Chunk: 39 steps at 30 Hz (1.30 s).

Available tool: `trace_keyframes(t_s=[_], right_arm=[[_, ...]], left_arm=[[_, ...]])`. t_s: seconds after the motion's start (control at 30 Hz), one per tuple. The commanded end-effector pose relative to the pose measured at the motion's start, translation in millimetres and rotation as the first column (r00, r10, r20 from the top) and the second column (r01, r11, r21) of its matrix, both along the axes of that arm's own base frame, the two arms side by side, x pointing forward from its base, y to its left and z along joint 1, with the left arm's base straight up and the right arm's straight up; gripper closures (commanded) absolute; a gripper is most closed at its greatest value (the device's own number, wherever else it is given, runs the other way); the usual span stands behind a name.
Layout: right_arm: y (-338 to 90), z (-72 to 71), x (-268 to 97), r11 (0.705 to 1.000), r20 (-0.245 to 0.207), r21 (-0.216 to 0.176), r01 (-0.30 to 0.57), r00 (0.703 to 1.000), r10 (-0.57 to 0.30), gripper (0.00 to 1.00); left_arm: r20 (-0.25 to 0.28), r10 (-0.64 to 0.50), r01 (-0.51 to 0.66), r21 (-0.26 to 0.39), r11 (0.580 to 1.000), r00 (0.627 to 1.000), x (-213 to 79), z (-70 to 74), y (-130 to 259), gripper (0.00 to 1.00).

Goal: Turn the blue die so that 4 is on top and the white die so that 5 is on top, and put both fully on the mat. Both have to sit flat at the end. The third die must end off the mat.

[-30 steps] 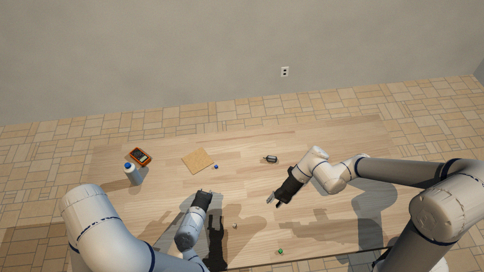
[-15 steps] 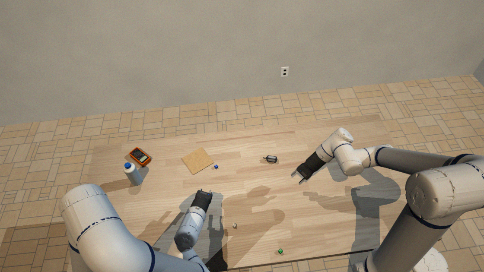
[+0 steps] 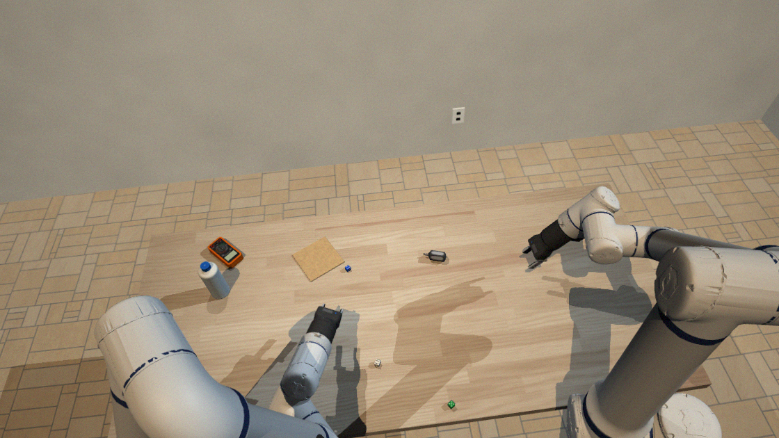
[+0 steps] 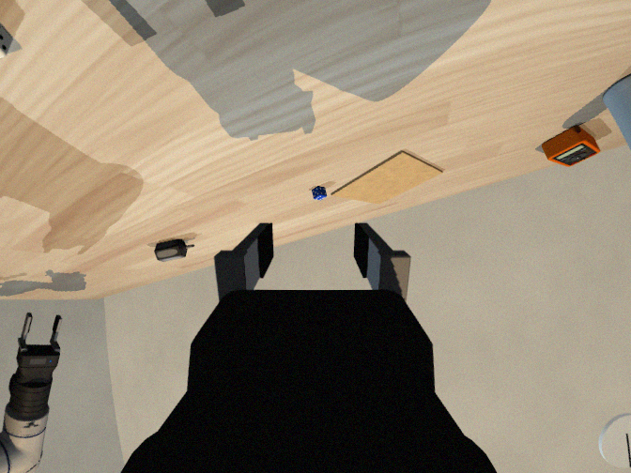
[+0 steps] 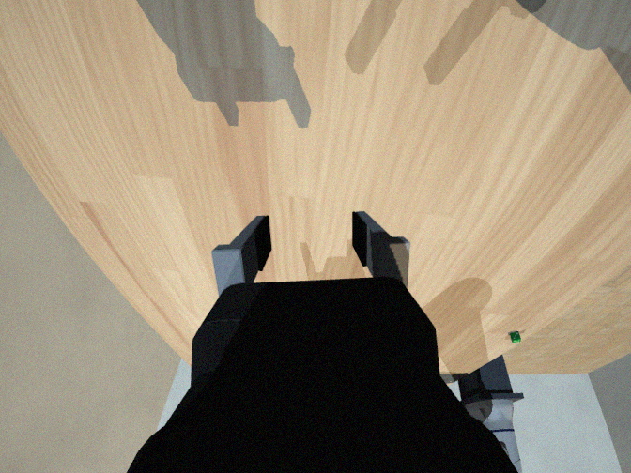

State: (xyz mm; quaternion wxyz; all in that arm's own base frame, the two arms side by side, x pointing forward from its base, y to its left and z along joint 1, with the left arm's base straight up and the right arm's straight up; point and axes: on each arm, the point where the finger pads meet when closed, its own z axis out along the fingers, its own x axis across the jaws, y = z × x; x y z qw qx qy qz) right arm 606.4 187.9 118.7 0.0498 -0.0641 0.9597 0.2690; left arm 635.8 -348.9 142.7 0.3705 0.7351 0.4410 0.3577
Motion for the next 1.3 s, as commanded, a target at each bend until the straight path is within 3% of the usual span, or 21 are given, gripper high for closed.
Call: trace_keyframes(t_s=[0.0,0.07,0.2,0.27,0.3,0.37,0.4,0.47,0.53,0.57,0.67,0.7,0.77,0.8,0.9,0.93,1.03,1.1,1.13,1.23,1.27], right_arm=[[-68.3,1.2,15.5,0.989,-0.042,-0.03,0.147,0.988,-0.148,0.0],[-89.3,1.3,16.2,0.967,-0.072,-0.049,0.25,0.965,-0.253,0.0],[-146.3,2.0,20.9,0.934,-0.1,-0.069,0.351,0.929,-0.357,0.0],[-174.4,2.5,19.4,0.889,-0.126,-0.091,0.449,0.88,-0.457,0.0],[-188.4,2.7,20.2,0.889,-0.126,-0.091,0.449,0.88,-0.457,0.0],[-216.4,3.3,16.9,0.834,-0.149,-0.113,0.541,0.82,-0.552,0.0],[-230.4,3.6,16.7,0.834,-0.149,-0.113,0.541,0.82,-0.552,0.0],[-258.1,4.3,11.6,0.768,-0.171,-0.137,0.626,0.749,-0.641,0.0],[-258.1,4.3,11.6,0.768,-0.171,-0.137,0.626,0.749,-0.641,0.0],[-296.9,5.4,5.8,0.731,-0.18,-0.149,0.665,0.709,-0.682,0.0],[-331.8,6.6,-5.3,0.61,-0.205,-0.187,0.77,0.576,-0.791,0.0],[-345.1,7.0,-8.2,0.61,-0.205,-0.187,0.77,0.576,-0.791,0.0],[-371.3,8.0,-18.2,0.52,-0.218,-0.212,0.828,0.479,-0.851,0.0],[-384.9,8.5,-21.9,0.52,-0.218,-0.212,0.828,0.479,-0.851,0.0],[-423.1,10.3,-39.8,0.376,-0.232,-0.25,0.892,0.322,-0.918,0.0],[-436.2,10.8,-44.7,0.376,-0.232,-0.25,0.892,0.322,-0.918,0.0],[-472.7,12.8,-65.8,0.225,-0.24,-0.287,0.931,0.158,-0.958,0.0],[-472.7,12.8,-65.8,0.225,-0.24,-0.287,0.931,0.158,-0.958,0.0],[-506.9,14.6,-84.9,0.175,-0.242,-0.299,0.938,0.103,-0.965,0.0],[-535.7,16.6,-107.3,0.024,-0.243,-0.333,0.943,-0.061,-0.968,0.0],[-547.2,17.3,-114.6,0.024,-0.243,-0.333,0.943,-0.061,-0.968,0.0]], left_arm=[[0.001,0.0,0.0,-0.001,1.0,1.0,0.2,0.6,-0.2,0.0],[0.001,0.0,0.0,-0.001,1.0,1.0,0.2,0.6,-0.2,0.0],[0.001,0.0,0.0,-0.001,1.0,1.0,0.2,0.6,-0.2,0.0],[0.001,0.0,0.0,-0.001,1.0,1.0,0.2,0.6,-0.2,0.0],[0.001,0.0,0.0,-0.001,1.0,1.0,0.2,0.6,-0.2,0.0],[0.001,0.0,0.0,-0.001,1.0,1.0,0.2,0.6,-0.2,0.0],[0.001,0.0,0.0,-0.001,1.0,1.0,0.2,0.6,-0.2,0.0],[0.001,0.0,0.0,-0.001,1.0,1.0,0.2,0.6,-0.2,0.0],[0.001,0.0,0.0,-0.001,1.0,1.0,0.2,0.6,-0.2,0.0],[0.001,0.0,0.0,-0.001,1.0,1.0,0.2,0.6,-0.2,0.0],[0.001,0.0,0.0,-0.001,1.0,1.0,0.2,0.6,-0.2,0.0],[0.001,0.0,0.0,-0.001,1.0,1.0,0.2,0.6,-0.2,0.0],[0.001,0.0,0.0,-0.001,1.0,1.0,0.2,0.6,-0.2,0.0],[0.001,0.0,0.0,-0.001,1.0,1.0,0.2,0.6,-0.2,0.0],[0.001,0.0,0.0,-0.001,1.0,1.0,0.2,0.6,-0.2,0.0],[0.001,0.0,0.0,-0.001,1.0,1.0,0.2,0.6,-0.2,0.0],[0.001,0.0,0.0,-0.001,1.0,1.0,0.2,0.6,-0.2,0.0],[0.001,0.0,0.0,-0.001,1.0,1.0,0.2,0.6,-0.2,0.0],[0.001,0.0,0.0,-0.001,1.0,1.0,0.2,0.6,-0.2,0.0],[0.001,0.0,0.0,-0.001,1.0,1.0,0.2,0.6,-0.2,0.0],[0.001,0.0,0.0,-0.001,1.0,1.0,0.2,0.6,-0.2,0.0]])
